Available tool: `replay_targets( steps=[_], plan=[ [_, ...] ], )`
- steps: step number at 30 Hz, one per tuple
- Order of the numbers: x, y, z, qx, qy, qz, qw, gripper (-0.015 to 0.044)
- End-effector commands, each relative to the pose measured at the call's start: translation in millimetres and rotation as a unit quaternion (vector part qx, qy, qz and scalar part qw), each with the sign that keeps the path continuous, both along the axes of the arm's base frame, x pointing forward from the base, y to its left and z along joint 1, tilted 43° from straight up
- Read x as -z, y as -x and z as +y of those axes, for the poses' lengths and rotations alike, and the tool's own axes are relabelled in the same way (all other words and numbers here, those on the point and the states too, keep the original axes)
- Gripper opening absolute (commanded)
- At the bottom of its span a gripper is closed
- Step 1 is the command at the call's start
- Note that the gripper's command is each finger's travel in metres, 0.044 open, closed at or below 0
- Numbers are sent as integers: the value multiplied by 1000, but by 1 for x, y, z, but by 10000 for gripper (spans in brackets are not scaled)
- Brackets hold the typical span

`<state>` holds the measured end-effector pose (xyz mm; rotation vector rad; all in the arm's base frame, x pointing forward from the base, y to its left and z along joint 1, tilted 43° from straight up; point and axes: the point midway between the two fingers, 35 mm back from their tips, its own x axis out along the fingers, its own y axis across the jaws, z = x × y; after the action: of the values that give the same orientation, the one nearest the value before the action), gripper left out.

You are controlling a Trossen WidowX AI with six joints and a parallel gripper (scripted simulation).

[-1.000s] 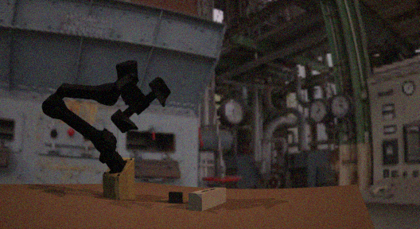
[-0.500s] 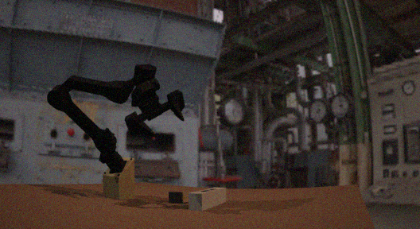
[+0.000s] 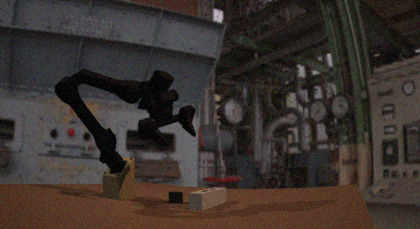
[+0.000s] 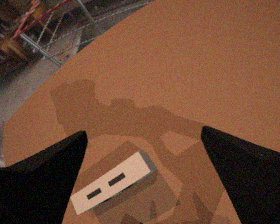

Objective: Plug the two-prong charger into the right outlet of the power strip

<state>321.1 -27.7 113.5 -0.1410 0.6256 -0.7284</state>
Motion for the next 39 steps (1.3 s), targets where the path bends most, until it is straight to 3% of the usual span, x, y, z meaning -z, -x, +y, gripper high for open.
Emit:
replay_targets(
  steps=[1, 19, 39],
  plan=[
    [13, -1, 6, -15, 4, 39, 999, 440],
    [77, 10, 21, -61, 22, 223, 973, 440],
    [137, 42, 32, -95, 31, 414, 905, 440]
  ],
)
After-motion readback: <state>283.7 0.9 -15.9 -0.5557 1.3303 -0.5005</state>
